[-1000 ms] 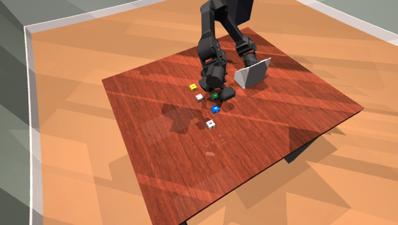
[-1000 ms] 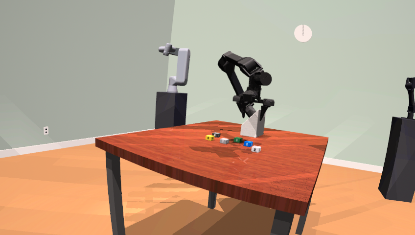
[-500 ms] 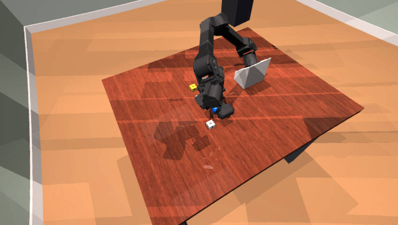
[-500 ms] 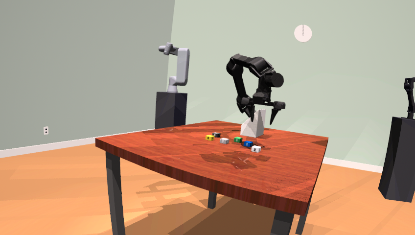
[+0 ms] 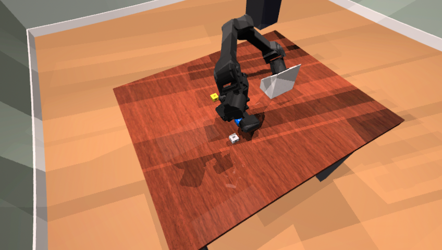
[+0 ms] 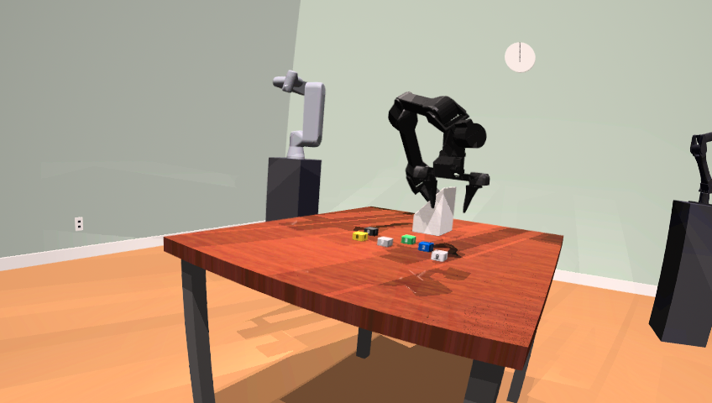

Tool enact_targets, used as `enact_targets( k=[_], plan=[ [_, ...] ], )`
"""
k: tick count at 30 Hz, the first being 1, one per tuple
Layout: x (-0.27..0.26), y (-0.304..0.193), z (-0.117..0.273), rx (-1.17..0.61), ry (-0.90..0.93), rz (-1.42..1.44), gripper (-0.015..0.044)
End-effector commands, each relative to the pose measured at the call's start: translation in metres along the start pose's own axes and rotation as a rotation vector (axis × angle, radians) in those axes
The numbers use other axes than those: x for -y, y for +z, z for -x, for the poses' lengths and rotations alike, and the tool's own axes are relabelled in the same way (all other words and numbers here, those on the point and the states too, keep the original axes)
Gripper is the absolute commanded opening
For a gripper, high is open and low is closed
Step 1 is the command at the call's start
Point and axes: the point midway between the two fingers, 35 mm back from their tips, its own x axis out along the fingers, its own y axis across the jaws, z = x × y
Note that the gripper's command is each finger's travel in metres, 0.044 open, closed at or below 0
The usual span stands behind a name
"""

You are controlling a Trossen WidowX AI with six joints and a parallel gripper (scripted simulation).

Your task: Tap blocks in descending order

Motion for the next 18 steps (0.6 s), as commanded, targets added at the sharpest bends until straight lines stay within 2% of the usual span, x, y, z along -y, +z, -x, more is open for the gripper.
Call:
enact_targets(
  k=[1,6,13,18],
  plan=[
    [-0.001,0.002,-0.009,0.0,0.005,-0.006,0.0348],
    [0.0,0.001,-0.078,0.001,0.001,-0.007,0.0216],
    [0.0,0.001,-0.08,0.001,0.0,-0.006,0.0032],
    [0.0,0.001,-0.08,0.001,0.0,-0.006,0.002]
  ],
)
